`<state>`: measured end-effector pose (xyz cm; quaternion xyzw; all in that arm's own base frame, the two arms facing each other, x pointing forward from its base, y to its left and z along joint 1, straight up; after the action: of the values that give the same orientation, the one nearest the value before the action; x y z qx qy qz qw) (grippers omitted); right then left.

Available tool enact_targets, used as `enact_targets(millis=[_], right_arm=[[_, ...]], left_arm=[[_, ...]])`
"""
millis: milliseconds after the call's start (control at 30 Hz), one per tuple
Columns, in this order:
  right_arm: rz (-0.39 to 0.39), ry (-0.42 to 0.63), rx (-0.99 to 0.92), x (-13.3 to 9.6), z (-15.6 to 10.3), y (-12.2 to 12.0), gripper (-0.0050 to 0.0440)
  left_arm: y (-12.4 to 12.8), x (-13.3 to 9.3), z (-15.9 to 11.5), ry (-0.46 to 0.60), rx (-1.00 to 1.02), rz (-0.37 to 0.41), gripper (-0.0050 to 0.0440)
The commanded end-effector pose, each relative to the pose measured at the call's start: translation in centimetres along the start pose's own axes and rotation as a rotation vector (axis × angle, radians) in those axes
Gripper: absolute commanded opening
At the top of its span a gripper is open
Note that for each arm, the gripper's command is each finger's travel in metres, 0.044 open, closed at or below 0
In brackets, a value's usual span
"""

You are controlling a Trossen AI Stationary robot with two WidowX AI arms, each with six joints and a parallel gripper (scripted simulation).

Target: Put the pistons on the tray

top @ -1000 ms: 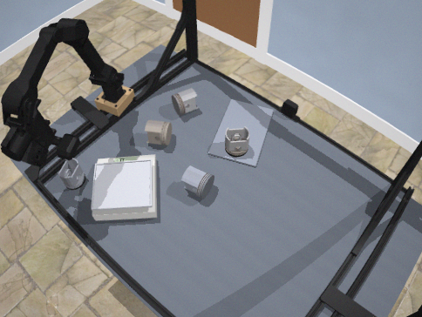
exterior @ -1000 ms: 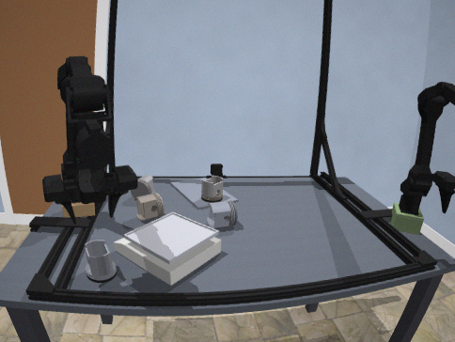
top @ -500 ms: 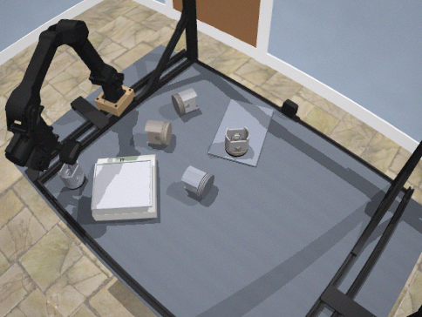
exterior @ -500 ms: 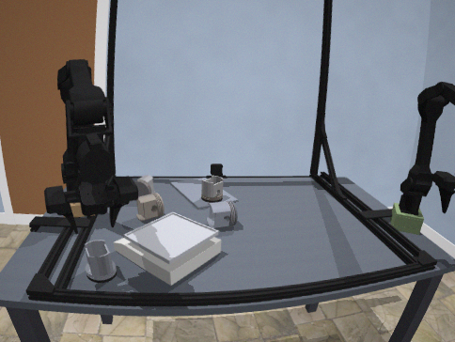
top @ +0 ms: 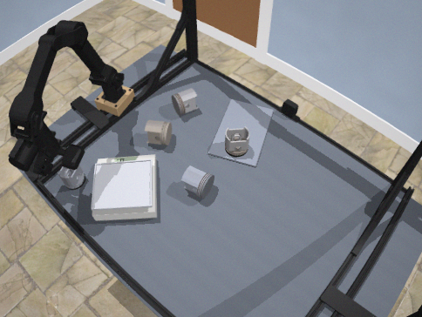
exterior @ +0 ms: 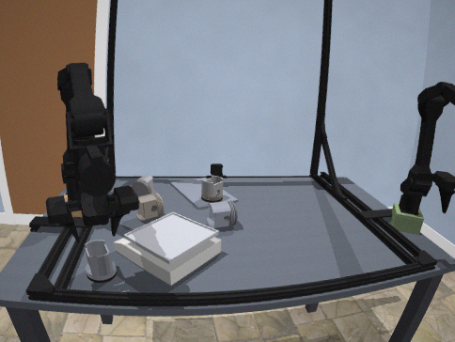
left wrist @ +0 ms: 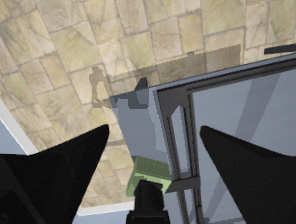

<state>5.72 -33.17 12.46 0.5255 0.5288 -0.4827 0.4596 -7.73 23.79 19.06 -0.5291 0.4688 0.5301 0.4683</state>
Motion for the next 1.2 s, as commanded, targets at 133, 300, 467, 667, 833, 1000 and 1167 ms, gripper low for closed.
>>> enact_targets(millis=[133,300,467,667,833,1000,1167], right_arm=[[-0.006,0.023,-0.003,1.3,-0.1,-0.1,0.0378],[-0.006,0.025,-0.002,2.0,-0.1,-0.1,0.0378],[-0.006,0.025,-0.002,2.9,-0.1,-0.1,0.0378],[-0.006,0.025,-0.002,3.5,-0.1,-0.1,0.0378],[-0.006,0.025,-0.002,4.4,-0.1,-0.1,0.0378],[-0.006,0.025,-0.002,5.2,-0.1,-0.1,0.0378],[-0.006,0.025,-0.002,5.9,-0.1,-0.1,0.0378]], left_arm=[[0.0,0.0,0.0,0.001,0.001,-0.001,0.0440],[0.0,0.0,0.0,0.001,0.001,-0.001,0.0440],[0.0,0.0,0.0,0.001,0.001,-0.001,0.0440],[0.0,0.0,0.0,0.001,0.001,-0.001,0.0440],[0.0,0.0,0.0,0.001,0.001,-0.001,0.0440],[0.0,0.0,0.0,0.001,0.001,-0.001,0.0440],[0.0,0.0,0.0,0.001,0.001,-0.001,0.0440]])
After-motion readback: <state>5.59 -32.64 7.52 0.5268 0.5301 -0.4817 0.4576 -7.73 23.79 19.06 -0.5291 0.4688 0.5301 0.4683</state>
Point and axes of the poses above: on each arm, the point midway between the two fingers, 35 mm back from their tips, its own x axis out along the fingers, its own y axis across the jaws, z = x × y, the point moved 5 cm from there along -x, back along the fingers, and after that the axes turned 11 degrees about x, right-handed, at the moved point
